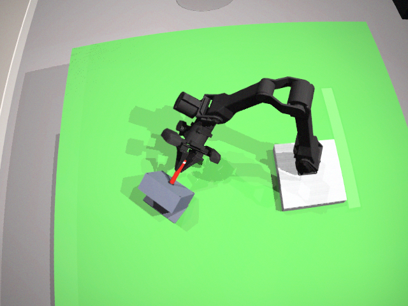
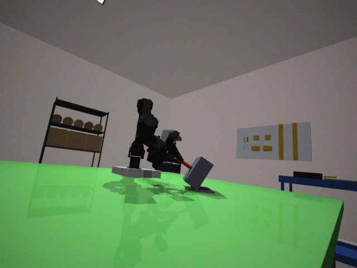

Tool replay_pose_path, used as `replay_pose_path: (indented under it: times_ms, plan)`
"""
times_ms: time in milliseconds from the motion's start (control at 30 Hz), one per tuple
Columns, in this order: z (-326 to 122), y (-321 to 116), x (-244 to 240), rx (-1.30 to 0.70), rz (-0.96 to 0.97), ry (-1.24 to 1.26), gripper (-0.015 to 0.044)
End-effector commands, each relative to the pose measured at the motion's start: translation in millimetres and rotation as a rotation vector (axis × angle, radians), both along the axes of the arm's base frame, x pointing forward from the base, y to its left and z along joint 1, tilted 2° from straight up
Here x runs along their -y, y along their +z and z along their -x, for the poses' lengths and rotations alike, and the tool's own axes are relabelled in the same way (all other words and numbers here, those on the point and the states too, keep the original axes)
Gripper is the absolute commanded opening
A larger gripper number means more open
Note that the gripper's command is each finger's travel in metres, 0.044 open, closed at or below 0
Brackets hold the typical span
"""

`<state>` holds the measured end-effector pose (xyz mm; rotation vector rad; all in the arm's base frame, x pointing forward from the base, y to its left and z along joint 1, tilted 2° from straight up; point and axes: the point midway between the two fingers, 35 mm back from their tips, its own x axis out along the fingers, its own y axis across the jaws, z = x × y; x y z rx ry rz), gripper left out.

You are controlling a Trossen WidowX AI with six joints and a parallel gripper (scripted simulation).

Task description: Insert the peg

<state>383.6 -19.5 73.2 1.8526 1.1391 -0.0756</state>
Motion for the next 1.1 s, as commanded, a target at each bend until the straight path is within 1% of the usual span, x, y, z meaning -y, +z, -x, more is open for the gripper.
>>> replay_pose_path:
  times_ms: [0, 1067]
  plan:
    - [1, -3, 0, -0.012, -0.003, -0.005, 0.0]
    - [-10, -10, -12, -0.011, -0.004, -0.005, 0.0]
